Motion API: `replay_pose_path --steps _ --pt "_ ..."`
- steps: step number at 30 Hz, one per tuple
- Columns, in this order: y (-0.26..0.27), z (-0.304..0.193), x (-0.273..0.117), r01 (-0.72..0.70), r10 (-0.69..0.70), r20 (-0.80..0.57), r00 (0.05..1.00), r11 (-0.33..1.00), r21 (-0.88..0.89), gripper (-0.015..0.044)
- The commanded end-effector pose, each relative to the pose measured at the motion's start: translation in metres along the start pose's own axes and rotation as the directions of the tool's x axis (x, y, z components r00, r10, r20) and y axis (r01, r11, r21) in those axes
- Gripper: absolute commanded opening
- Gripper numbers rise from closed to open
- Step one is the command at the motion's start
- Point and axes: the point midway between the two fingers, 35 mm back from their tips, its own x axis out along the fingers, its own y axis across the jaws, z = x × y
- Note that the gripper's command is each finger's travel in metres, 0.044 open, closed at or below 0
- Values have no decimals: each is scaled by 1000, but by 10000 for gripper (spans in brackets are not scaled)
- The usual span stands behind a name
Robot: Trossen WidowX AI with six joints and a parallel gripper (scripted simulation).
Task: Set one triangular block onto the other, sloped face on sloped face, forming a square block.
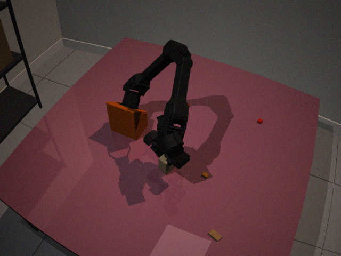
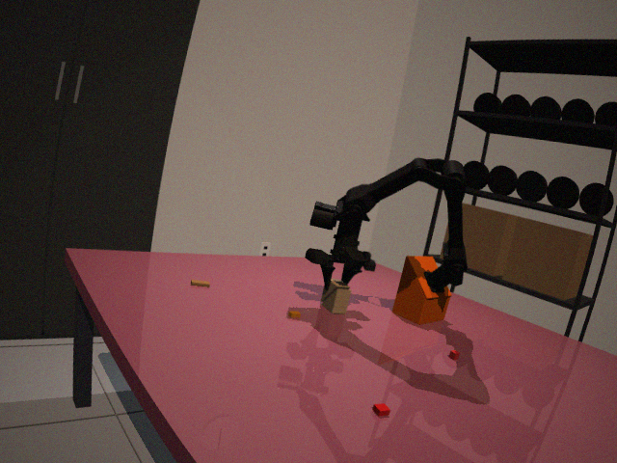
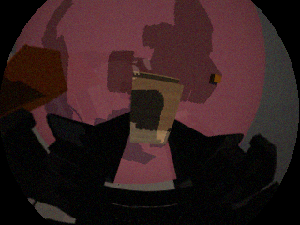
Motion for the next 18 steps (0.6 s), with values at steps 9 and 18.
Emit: replay_pose_path --steps 9,18 --pt "1 2 5 1 -1 5 1000 1000 7 0" --pt "1 3 5 1 -1 5 1000 1000 8 0"
